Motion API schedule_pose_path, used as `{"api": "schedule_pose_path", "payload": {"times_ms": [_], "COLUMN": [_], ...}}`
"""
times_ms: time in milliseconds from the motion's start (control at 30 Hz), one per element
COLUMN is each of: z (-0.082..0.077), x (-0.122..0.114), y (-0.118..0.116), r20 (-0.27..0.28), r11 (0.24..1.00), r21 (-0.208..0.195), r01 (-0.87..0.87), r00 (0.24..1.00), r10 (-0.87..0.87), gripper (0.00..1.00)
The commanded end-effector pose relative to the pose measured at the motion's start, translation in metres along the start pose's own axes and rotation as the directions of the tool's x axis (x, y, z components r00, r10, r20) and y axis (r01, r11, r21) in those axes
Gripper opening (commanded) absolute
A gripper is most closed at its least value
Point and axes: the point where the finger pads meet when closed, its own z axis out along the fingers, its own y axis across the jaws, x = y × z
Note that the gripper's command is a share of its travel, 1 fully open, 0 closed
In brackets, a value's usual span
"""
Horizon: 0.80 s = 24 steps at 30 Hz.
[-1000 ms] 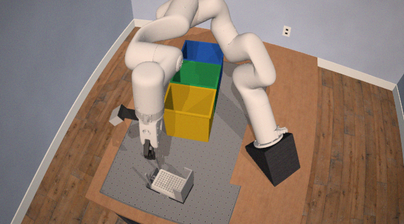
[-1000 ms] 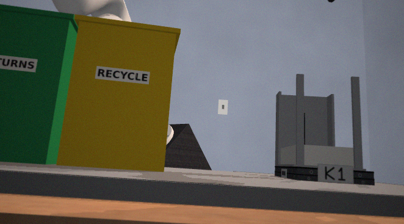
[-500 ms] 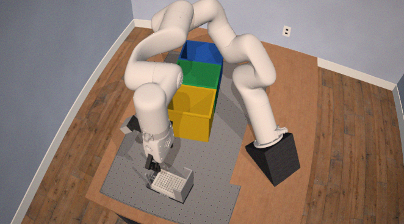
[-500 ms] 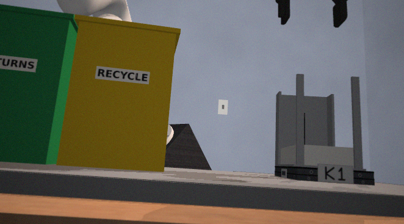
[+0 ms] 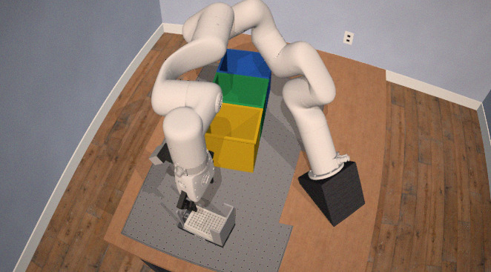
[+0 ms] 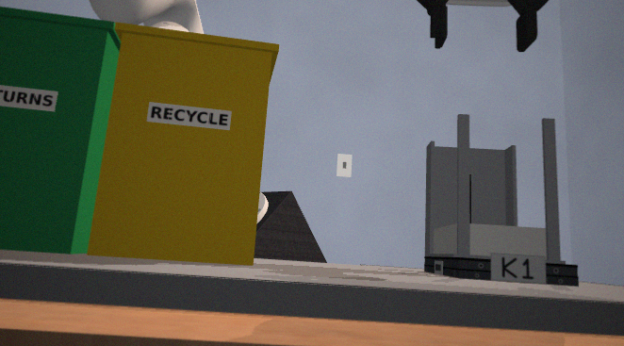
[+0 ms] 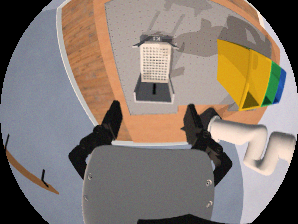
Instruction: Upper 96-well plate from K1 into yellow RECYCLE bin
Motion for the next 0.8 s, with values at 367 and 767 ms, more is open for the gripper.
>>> {"api": "schedule_pose_path", "payload": {"times_ms": [367,767], "z": [0.016,0.033], "x": [0.000,0.000], "y": [-0.001,-0.001], "r20": [0.000,-0.001], "r11": [1.000,1.000], "r21": [0.004,0.004], "r01": [0.000,0.000], "r00": [1.000,1.000], "r10": [0.000,0.000], "gripper": [1.00,1.00]}}
